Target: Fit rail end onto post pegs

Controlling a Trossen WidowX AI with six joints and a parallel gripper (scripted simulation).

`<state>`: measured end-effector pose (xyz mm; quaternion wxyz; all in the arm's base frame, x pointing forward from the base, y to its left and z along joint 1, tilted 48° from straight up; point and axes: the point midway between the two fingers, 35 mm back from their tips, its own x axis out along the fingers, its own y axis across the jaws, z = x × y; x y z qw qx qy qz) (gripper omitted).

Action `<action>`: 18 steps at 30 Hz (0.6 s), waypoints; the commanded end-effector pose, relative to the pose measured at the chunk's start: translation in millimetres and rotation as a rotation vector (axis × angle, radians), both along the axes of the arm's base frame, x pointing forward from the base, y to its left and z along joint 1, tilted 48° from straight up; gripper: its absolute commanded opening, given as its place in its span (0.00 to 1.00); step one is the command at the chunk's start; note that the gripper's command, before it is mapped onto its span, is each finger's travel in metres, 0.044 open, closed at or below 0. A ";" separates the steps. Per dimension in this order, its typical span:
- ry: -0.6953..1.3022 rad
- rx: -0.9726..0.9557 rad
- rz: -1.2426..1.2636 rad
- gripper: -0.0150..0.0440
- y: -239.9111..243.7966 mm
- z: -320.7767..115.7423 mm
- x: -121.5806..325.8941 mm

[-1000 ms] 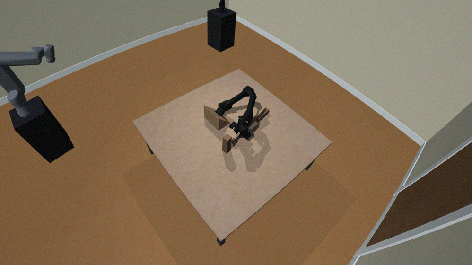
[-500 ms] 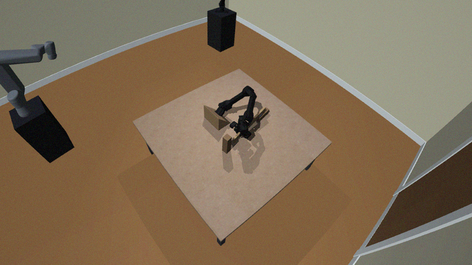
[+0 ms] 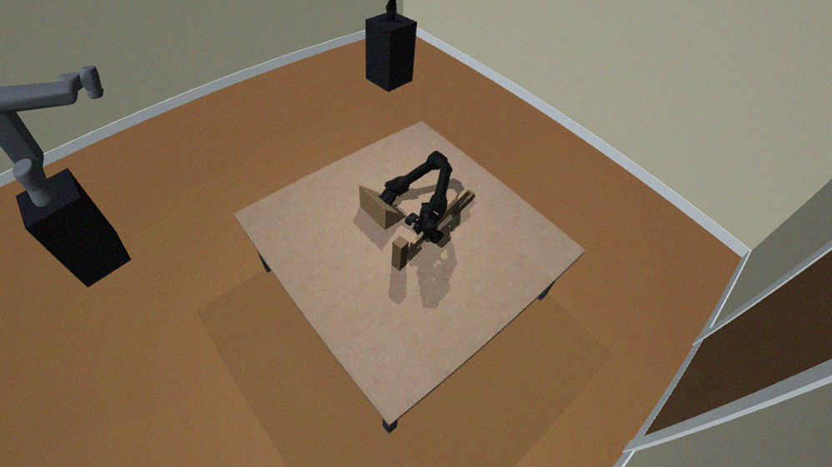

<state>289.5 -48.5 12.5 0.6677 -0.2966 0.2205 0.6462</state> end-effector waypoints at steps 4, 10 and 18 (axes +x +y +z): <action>-0.011 0.000 -0.010 0.25 -6.3 4.9 2.5; -0.011 0.000 -0.010 0.25 -8.5 6.9 2.2; -0.011 0.000 -0.010 0.25 -11.4 9.6 1.9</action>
